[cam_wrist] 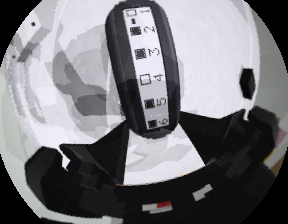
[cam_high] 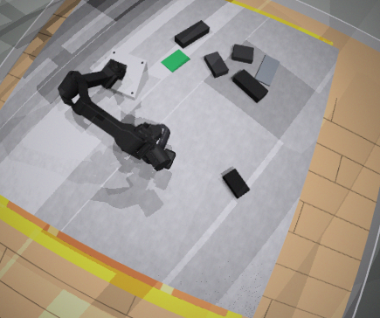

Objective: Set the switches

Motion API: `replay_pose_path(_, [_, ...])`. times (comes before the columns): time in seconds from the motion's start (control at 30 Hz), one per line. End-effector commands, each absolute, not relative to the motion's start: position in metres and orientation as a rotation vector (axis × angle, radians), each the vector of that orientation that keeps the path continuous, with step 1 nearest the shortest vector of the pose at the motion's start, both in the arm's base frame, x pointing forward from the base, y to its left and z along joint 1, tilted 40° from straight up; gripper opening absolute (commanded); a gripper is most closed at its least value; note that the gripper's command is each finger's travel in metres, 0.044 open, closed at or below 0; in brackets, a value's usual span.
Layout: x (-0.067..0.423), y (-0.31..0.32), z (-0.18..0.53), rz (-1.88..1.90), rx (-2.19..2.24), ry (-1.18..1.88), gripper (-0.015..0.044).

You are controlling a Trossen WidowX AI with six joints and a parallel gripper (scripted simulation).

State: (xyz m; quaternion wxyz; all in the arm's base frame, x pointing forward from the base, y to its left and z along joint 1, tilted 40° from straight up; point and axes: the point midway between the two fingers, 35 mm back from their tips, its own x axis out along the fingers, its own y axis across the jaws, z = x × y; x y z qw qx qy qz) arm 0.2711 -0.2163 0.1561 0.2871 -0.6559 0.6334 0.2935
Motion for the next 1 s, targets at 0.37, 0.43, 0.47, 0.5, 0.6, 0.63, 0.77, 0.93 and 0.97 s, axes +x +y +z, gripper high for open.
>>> replay_pose_path(0.37, [0.271, -0.217, 0.155, 0.787, -1.751, 1.693, 0.0440])
replay_pose_path(0.43, [0.271, -0.217, 0.155, 0.787, -1.751, 1.693, 0.0440])
replay_pose_path(0.47, [0.271, -0.217, 0.155, 0.787, -1.751, 1.693, 0.0440])
replay_pose_path(0.5, [0.271, -0.217, 0.155, 0.787, -1.751, 1.693, 0.0440])
replay_pose_path(0.6, [0.271, -0.217, 0.155, 0.787, -1.751, 1.693, 0.0440])
replay_pose_path(0.63, [0.271, -0.217, 0.155, 0.787, -1.751, 1.693, 0.0440])
replay_pose_path(0.77, [0.272, -0.179, 0.149, 0.794, -1.744, 1.689, 0.0440])
replay_pose_path(0.93, [0.268, -0.145, 0.145, 0.792, -1.748, 1.692, 0.0440])
replay_pose_path(0.97, [0.268, -0.145, 0.145, 0.792, -1.748, 1.692, 0.0440])
